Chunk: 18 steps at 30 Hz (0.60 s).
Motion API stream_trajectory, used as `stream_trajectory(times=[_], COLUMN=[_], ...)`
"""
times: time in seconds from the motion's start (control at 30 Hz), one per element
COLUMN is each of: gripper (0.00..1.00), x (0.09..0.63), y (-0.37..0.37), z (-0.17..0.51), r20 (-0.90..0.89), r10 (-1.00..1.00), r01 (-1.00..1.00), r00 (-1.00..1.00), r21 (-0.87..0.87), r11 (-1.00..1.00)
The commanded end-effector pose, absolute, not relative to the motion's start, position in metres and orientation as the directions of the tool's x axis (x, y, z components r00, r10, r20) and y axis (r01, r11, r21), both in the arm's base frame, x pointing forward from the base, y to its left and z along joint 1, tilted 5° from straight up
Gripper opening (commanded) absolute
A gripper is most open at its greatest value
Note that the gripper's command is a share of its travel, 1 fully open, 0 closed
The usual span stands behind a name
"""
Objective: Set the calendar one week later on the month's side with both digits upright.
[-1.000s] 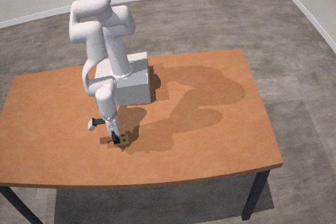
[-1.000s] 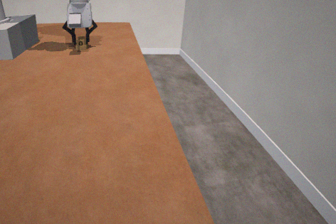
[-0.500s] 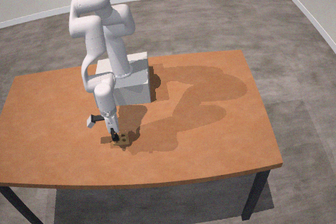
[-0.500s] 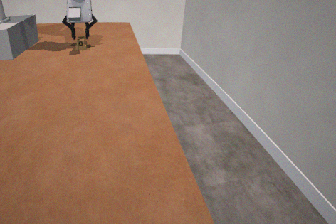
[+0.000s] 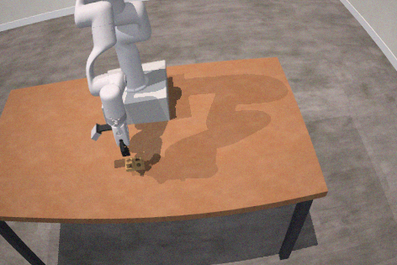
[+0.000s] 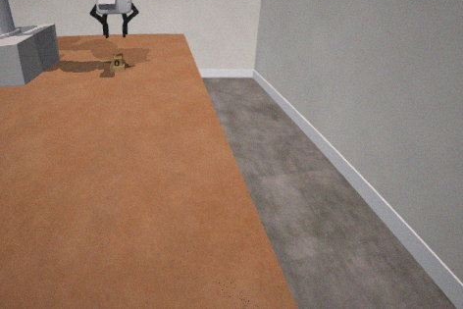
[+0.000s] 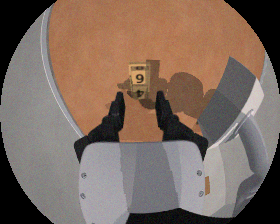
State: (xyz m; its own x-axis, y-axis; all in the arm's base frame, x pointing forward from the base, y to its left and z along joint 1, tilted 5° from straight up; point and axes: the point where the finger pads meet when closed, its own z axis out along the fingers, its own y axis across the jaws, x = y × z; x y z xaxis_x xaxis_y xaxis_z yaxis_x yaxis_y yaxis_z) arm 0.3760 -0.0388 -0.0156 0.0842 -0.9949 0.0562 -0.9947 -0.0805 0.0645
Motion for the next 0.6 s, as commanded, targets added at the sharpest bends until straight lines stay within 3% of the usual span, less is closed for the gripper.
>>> stream_trajectory(times=[0.0,0.03,0.07,0.57], gripper=[0.49,0.49,1.00,1.00], x=[0.3775,0.3775,0.3775,0.3775], y=[-0.0384,-0.0384,-0.0384,-0.0384], z=[-0.0065,-0.0065,-0.0065,-0.0065], r20=[0.056,0.056,0.056,0.056], r10=[-0.995,-0.995,-0.995,-0.995], r01=[-0.995,-0.995,-0.995,-0.995], r00=[0.084,0.084,0.084,0.084], r21=[0.062,0.062,0.062,0.062], r11=[-0.081,-0.081,-0.081,-0.081])
